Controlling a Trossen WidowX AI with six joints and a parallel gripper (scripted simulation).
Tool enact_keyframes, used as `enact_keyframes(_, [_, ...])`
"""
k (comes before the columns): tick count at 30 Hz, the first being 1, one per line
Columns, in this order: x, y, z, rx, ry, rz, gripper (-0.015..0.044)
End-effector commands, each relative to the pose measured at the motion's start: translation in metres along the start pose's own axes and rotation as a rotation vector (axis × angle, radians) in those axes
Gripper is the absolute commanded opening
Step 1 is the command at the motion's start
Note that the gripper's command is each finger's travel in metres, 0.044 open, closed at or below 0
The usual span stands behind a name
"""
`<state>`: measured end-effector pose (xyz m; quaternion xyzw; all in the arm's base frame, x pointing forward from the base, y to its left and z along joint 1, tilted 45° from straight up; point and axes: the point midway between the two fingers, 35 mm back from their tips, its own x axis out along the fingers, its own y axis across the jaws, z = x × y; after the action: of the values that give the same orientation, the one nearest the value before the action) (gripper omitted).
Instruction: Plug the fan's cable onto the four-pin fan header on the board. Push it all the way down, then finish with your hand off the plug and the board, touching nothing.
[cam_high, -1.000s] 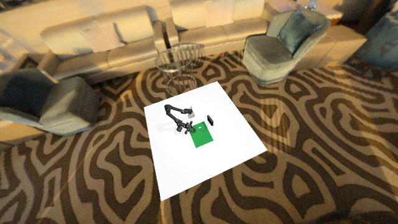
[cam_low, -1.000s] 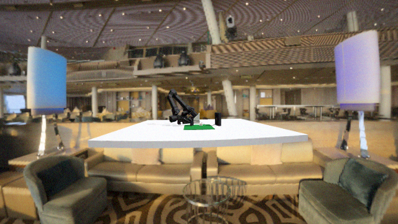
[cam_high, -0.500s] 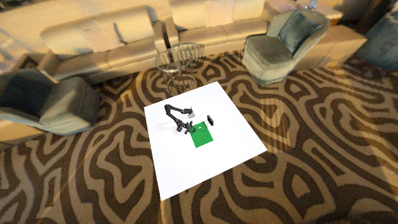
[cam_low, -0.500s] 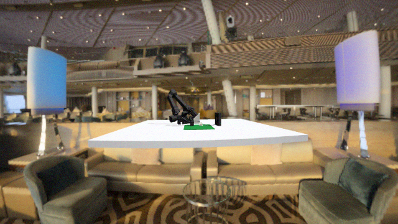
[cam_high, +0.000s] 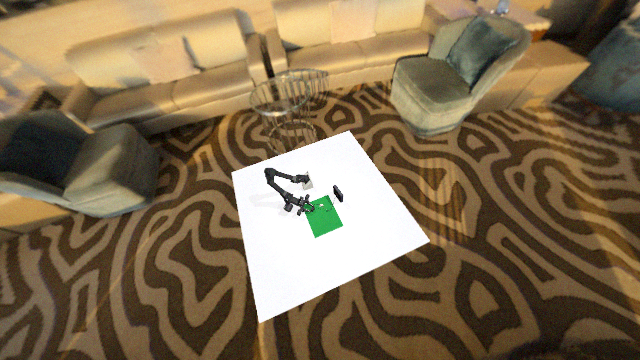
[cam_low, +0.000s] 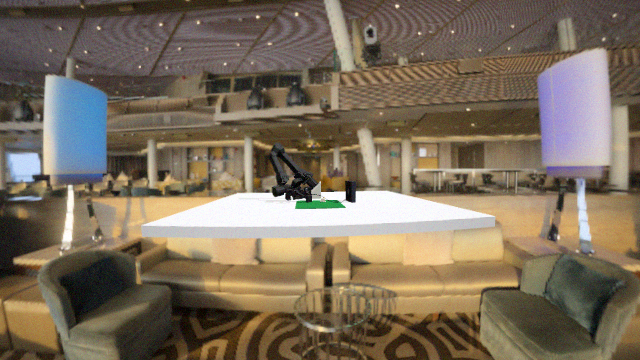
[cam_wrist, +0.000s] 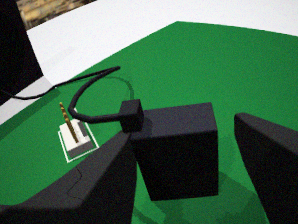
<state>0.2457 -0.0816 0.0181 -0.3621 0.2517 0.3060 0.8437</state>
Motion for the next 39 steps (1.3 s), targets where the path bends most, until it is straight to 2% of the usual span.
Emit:
enact_keyframes(1, [-0.008, -0.003, 0.002, -0.010, 0.001, -0.003, 0.0205])
enact_keyframes(34, [-0.095, 0.000, 0.039, -0.011, 0.002, -0.005, 0.0205])
enact_keyframes(39, [-0.098, 0.002, 0.042, 0.000, 0.007, 0.007, 0.0205])
